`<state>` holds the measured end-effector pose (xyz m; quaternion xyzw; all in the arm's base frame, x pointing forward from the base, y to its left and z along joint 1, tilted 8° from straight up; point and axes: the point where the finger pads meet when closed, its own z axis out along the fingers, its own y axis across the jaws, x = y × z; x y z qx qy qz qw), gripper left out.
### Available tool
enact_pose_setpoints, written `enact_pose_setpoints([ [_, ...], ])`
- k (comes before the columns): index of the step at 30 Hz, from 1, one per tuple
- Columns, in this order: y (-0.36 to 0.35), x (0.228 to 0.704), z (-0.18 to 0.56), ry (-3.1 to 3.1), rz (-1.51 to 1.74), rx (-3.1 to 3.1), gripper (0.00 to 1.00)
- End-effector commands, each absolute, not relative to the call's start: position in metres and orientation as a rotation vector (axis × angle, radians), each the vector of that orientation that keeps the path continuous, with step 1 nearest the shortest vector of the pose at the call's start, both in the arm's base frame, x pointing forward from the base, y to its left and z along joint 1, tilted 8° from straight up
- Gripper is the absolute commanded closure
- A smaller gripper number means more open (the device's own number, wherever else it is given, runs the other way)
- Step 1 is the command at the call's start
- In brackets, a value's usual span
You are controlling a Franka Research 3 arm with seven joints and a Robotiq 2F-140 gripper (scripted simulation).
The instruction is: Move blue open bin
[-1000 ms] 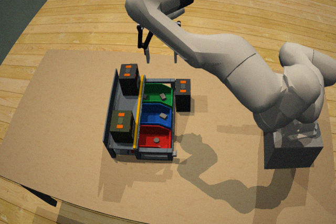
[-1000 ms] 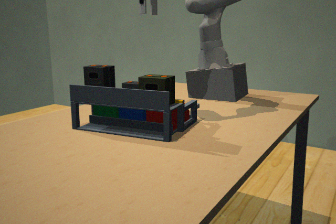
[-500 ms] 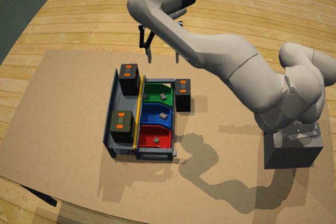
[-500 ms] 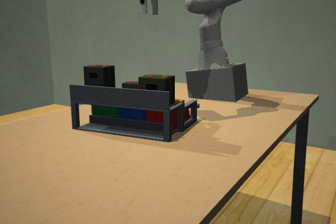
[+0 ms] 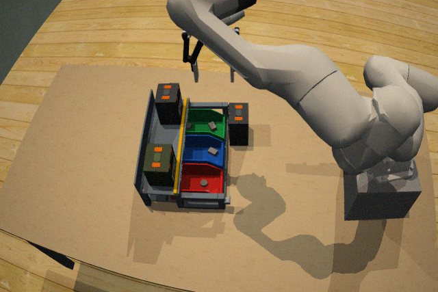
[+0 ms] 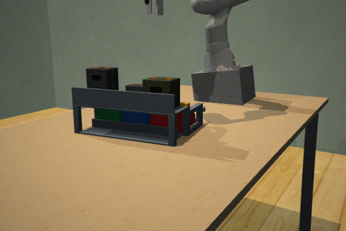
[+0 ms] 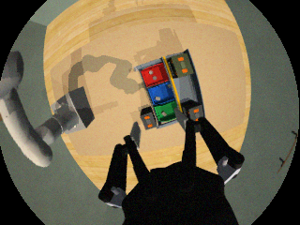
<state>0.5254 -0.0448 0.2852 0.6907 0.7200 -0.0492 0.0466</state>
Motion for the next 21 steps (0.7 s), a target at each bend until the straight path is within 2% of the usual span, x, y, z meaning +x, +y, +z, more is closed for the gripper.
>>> enact_pose_setpoints([
  [1, -0.045, 0.524, 0.286, 2.203, -0.155, 2.100, 0.43],
  [19, -0.045, 0.523, 0.286, 2.203, -0.155, 2.100, 0.43],
  [21, -0.048, 0.524, 0.266, 2.199, -0.152, 2.105, 0.43],
])
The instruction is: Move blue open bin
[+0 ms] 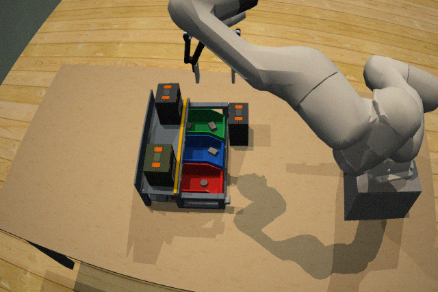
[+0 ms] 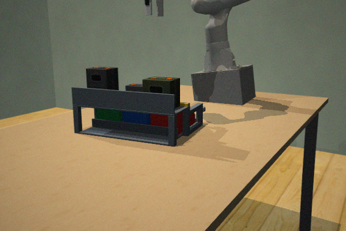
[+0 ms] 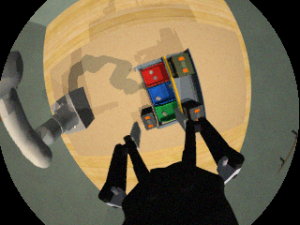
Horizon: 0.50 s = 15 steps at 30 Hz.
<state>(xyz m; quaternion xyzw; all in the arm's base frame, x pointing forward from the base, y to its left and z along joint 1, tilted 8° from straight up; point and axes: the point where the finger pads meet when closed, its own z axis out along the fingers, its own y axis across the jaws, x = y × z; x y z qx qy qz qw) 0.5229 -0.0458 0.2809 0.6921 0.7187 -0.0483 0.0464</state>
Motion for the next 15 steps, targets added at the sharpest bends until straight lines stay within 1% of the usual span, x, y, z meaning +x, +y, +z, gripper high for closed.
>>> enact_pose_setpoints([
  [1, -0.049, 0.524, 0.256, 2.201, -0.153, 2.103, 0.43],
  [3, -0.052, 0.523, 0.236, 2.203, -0.155, 2.100, 0.43],
  [15, -0.052, 0.523, 0.236, 2.203, -0.155, 2.100, 0.43],
])
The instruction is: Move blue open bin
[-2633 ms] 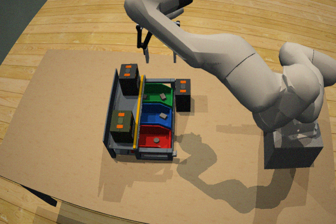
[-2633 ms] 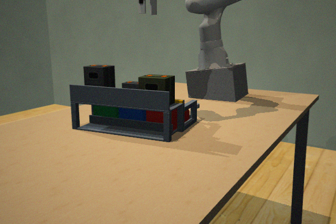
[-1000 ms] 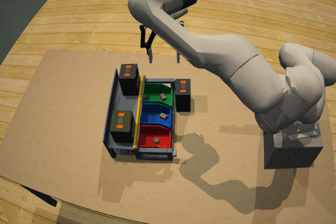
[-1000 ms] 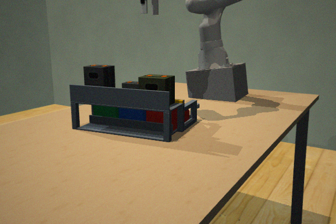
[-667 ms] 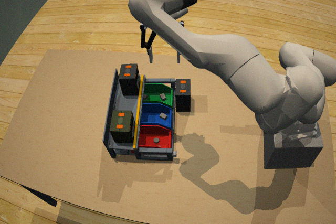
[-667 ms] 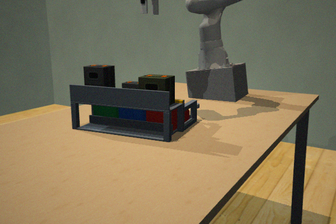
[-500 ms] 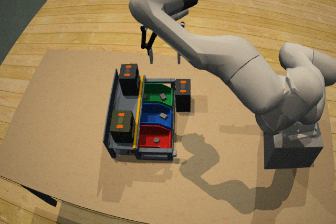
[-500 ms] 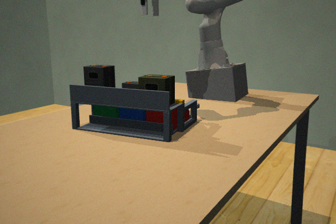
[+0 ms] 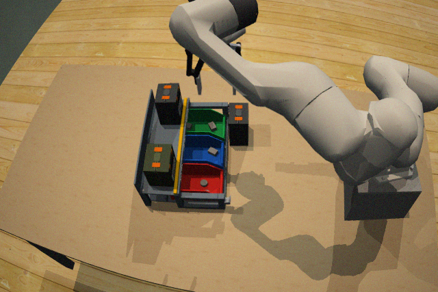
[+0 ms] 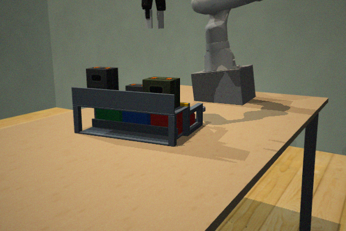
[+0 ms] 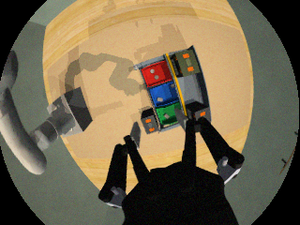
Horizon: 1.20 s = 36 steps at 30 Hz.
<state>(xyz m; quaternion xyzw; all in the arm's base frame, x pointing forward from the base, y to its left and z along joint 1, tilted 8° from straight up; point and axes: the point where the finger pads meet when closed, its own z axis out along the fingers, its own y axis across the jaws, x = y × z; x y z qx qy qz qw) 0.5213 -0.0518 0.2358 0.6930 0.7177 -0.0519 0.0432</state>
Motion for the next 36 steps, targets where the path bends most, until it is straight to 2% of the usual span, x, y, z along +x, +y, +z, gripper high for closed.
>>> enact_pose_setpoints([
  [1, -0.053, 0.521, 0.226, 2.196, -0.158, 2.115, 0.43],
  [5, -0.059, 0.522, 0.186, 2.203, -0.155, 2.100, 0.43],
  [17, -0.059, 0.522, 0.186, 2.203, -0.155, 2.100, 0.43],
  [22, -0.066, 0.521, 0.137, 2.203, -0.155, 2.100, 0.43],
  [34, -0.066, 0.521, 0.137, 2.203, -0.155, 2.100, 0.43],
  [36, -0.069, 0.520, 0.116, 2.199, -0.157, 2.111, 0.43],
])
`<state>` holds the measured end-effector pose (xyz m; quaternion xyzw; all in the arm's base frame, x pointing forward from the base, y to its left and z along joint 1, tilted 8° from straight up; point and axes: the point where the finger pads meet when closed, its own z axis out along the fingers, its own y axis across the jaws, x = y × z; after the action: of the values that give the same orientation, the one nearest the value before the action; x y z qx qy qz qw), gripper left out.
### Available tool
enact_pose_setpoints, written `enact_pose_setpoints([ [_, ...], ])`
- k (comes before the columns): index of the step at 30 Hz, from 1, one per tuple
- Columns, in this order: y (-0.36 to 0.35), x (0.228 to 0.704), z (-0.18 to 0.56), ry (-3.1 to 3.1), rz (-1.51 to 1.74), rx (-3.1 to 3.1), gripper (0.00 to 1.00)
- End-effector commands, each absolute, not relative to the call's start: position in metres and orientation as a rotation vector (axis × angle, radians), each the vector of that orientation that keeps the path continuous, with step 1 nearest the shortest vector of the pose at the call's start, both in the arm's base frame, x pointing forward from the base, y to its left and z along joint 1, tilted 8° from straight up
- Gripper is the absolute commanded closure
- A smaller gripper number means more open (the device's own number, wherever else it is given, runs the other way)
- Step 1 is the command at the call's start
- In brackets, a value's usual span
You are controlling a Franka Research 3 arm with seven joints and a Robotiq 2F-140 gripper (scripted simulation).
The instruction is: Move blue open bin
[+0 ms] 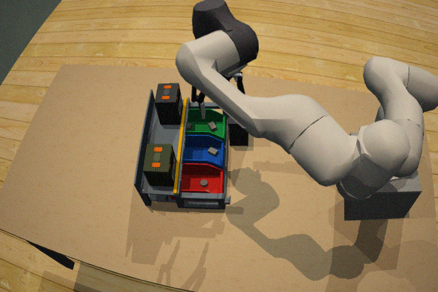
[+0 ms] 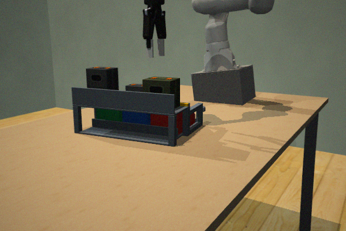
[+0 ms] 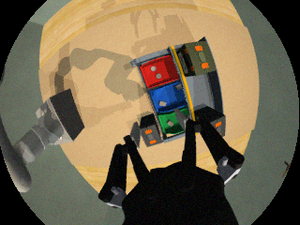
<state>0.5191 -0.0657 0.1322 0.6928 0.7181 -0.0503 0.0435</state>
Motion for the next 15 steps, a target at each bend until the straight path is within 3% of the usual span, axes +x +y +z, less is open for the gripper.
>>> enact_pose_setpoints([
  [1, -0.070, 0.521, 0.105, 2.200, -0.156, 2.107, 0.43],
  [15, -0.073, 0.522, 0.083, 2.203, -0.155, 2.100, 0.43],
])
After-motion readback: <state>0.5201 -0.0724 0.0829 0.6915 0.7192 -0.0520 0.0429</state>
